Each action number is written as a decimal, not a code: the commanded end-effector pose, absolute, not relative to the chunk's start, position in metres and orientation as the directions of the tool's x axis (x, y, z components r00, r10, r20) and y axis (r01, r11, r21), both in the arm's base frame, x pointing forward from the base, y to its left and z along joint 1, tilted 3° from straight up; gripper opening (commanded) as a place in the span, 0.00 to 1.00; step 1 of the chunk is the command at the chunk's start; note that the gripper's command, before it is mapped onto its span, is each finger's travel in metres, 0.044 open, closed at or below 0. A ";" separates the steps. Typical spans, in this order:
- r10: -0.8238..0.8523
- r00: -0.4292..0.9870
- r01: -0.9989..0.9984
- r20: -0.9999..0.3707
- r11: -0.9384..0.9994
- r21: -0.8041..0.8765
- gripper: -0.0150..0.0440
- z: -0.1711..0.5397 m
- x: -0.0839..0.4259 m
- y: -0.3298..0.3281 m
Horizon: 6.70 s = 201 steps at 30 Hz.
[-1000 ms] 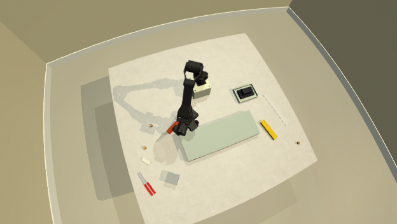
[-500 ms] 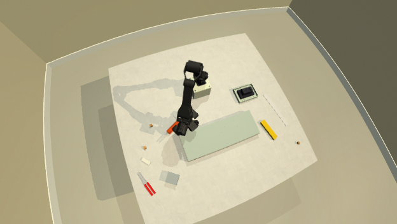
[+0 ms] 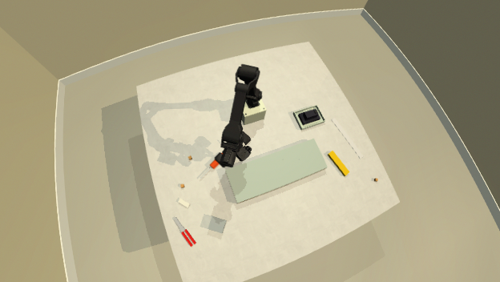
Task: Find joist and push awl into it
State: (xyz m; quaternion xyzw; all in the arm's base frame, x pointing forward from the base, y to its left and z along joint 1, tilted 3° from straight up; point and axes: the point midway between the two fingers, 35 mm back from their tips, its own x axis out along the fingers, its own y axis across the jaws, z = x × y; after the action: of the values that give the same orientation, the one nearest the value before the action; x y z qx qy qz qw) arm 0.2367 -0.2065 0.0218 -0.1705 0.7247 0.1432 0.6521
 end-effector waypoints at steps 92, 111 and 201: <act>-0.419 0.409 -0.050 -0.811 0.877 -0.478 0.25 0.055 0.285 -0.226; 0.269 0.448 -0.584 -0.852 0.810 -0.051 0.25 0.032 0.311 -0.180; 0.676 0.724 -0.683 -0.135 0.730 -0.012 0.25 0.042 0.352 -0.201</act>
State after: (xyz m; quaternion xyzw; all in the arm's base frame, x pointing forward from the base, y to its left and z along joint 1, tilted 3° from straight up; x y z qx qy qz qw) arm 0.3513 -0.2005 0.0453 -0.0293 0.0644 0.3679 0.9272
